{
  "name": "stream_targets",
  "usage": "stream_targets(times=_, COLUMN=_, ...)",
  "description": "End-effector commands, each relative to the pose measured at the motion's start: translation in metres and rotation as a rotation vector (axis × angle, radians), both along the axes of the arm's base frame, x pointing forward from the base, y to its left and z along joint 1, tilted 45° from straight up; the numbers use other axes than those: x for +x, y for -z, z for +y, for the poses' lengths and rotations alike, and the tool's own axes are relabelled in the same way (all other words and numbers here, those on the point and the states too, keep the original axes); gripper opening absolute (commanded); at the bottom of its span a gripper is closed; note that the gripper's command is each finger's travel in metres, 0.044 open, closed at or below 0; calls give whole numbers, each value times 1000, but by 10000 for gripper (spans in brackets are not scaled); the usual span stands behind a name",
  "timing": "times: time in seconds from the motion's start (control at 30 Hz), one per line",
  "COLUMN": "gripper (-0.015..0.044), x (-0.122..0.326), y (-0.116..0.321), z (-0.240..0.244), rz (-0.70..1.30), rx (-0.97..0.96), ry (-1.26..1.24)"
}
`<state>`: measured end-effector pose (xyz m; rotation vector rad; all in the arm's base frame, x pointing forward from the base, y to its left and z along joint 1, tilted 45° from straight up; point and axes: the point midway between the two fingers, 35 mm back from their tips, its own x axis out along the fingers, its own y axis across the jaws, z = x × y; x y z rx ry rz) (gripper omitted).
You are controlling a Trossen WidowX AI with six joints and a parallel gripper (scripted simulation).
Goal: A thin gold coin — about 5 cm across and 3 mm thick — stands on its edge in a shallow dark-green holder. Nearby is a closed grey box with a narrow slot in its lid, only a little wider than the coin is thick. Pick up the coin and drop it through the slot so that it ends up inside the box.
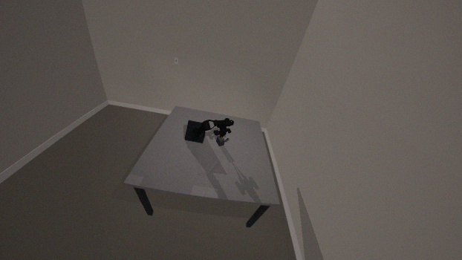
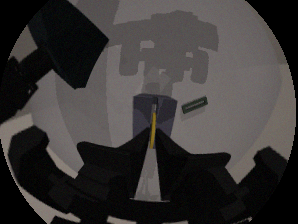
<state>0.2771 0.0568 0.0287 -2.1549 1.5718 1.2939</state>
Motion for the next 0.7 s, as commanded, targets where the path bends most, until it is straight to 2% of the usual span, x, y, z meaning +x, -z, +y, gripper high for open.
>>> stream_targets(times=0.0, gripper=105, x=0, y=0, z=0, rz=-1, rx=0, ry=1)
stream_targets(times=0.07, gripper=158, x=0, y=0, z=0, rz=-1, rx=0, ry=1)
stream_targets(times=0.37, gripper=161, x=0, y=0, z=0, rz=-1, rx=0, ry=1)
stream_targets(times=0.67, gripper=397, x=-2, y=-20, z=19, rz=1, rx=-1, ry=-1)
